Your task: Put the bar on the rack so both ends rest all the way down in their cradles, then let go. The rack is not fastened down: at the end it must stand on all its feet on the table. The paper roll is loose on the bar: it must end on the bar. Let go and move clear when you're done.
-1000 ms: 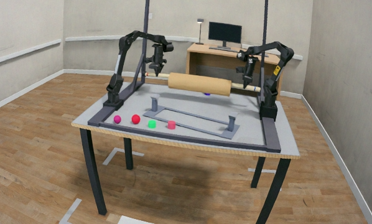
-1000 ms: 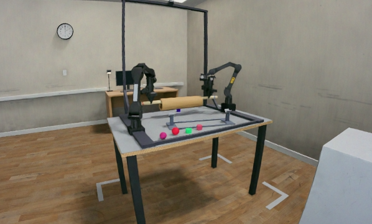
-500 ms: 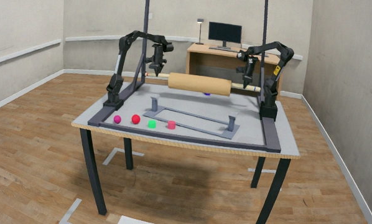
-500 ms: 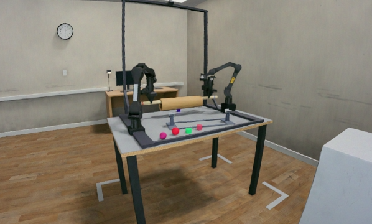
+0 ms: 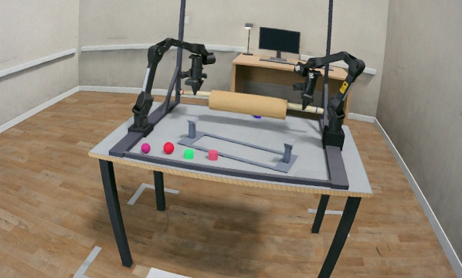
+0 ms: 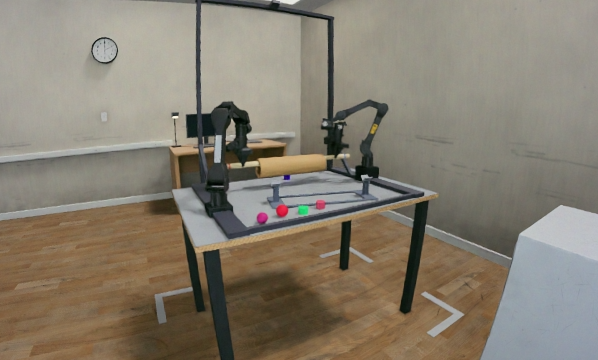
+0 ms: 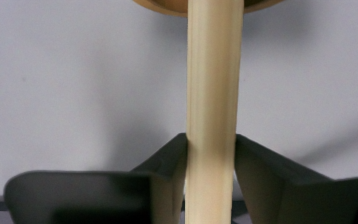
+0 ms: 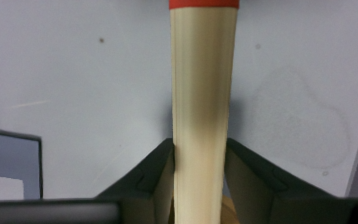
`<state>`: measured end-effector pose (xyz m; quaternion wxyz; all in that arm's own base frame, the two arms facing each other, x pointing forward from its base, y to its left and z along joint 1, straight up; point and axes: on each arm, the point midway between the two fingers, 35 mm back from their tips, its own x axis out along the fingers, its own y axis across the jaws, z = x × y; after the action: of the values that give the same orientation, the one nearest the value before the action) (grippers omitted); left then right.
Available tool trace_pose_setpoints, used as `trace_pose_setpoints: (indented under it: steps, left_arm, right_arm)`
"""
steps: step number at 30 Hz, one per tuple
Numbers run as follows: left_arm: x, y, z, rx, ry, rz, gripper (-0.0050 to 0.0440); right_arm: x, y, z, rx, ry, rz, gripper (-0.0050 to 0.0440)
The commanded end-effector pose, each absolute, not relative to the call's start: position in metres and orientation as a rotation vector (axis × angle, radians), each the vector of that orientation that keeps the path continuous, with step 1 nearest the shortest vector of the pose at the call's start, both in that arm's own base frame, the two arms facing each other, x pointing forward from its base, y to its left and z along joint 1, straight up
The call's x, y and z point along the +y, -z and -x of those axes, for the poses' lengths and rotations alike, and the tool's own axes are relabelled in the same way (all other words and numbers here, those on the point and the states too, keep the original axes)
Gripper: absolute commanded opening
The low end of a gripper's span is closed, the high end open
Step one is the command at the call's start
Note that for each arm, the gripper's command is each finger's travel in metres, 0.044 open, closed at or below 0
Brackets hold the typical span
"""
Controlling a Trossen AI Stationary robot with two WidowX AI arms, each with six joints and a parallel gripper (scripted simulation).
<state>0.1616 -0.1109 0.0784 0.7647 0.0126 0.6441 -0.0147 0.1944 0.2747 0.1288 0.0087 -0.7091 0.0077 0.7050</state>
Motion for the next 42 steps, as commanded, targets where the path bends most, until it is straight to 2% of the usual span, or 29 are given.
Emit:
trace_pose_setpoints:
  steps: [1, 19, 42]
  left_arm:
    - [-0.115, -0.088, -0.165, 1.377, 0.053, -0.009, 0.005]
    - [-0.109, -0.084, -0.162, 1.389, 0.046, -0.016, 0.005]
    - [-0.064, -0.09, -0.16, 1.393, 0.065, -0.037, 0.005]
  right_arm:
    - [0.281, -0.148, -0.193, -0.045, -2.149, 2.219, 0.005]
    - [0.278, -0.149, -0.194, -0.046, -2.149, 2.22, 0.005]
    - [0.243, -0.153, -0.193, 0.001, -2.146, 2.204, 0.005]
